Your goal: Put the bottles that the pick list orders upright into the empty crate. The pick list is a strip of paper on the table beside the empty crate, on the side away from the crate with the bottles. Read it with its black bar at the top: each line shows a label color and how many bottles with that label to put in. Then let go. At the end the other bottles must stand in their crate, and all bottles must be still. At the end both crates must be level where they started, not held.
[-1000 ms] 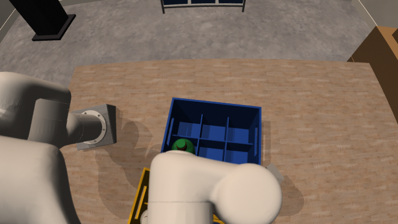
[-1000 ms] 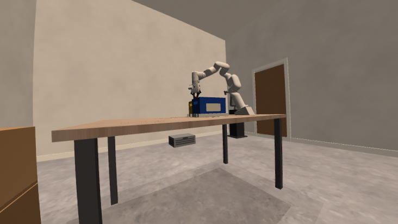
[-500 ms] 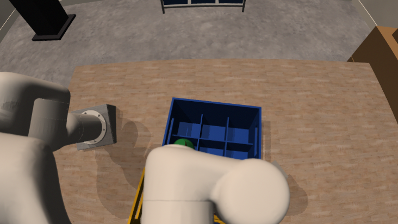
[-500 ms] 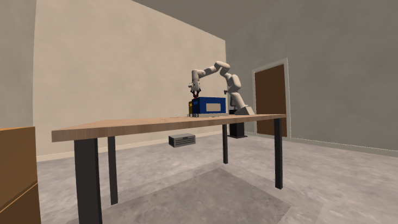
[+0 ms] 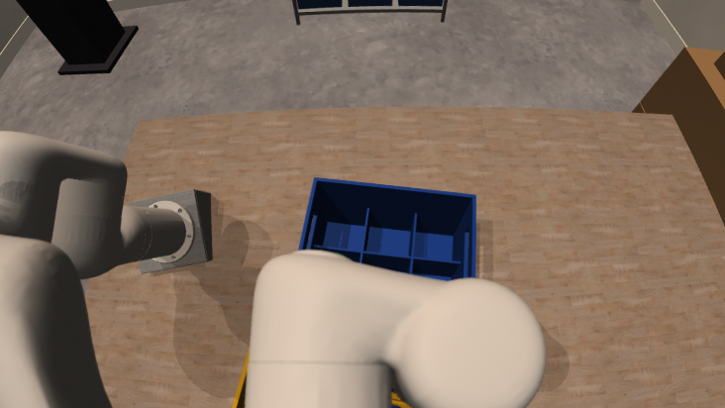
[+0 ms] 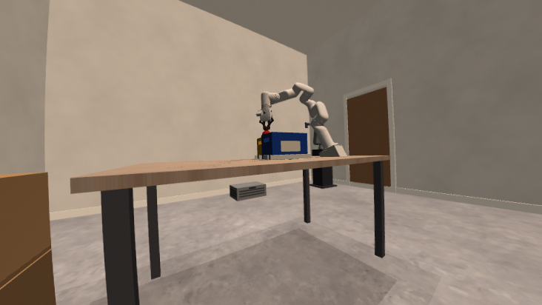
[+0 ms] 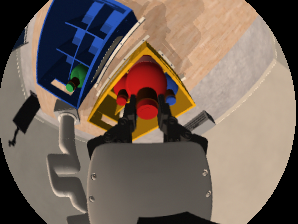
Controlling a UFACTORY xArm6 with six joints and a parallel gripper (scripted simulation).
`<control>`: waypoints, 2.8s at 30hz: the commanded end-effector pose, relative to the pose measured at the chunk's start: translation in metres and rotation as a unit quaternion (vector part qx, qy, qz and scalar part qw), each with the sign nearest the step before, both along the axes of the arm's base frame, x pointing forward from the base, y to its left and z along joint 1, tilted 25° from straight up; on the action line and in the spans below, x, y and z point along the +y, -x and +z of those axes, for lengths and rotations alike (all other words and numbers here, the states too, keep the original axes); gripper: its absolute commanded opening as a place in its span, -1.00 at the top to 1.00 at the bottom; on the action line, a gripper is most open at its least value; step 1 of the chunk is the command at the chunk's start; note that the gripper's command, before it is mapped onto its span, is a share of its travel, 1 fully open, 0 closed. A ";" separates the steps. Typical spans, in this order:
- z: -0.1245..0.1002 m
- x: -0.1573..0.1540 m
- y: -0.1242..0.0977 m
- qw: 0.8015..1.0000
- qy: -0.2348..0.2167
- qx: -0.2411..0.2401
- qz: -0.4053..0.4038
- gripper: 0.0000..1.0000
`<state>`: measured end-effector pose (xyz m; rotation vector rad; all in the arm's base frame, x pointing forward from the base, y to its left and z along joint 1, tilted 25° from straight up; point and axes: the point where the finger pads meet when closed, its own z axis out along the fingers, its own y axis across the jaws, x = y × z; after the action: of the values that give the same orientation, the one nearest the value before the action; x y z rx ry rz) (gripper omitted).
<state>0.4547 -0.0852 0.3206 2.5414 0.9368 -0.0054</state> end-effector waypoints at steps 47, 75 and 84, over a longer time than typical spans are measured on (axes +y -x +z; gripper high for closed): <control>0.070 0.030 0.010 1.000 0.000 -0.003 0.000 1.00; 0.064 0.055 0.018 1.000 0.000 -0.003 0.000 1.00; 0.058 0.067 0.021 1.000 0.000 -0.003 0.000 1.00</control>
<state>0.4349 -0.0252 0.3803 2.5412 0.9364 -0.0046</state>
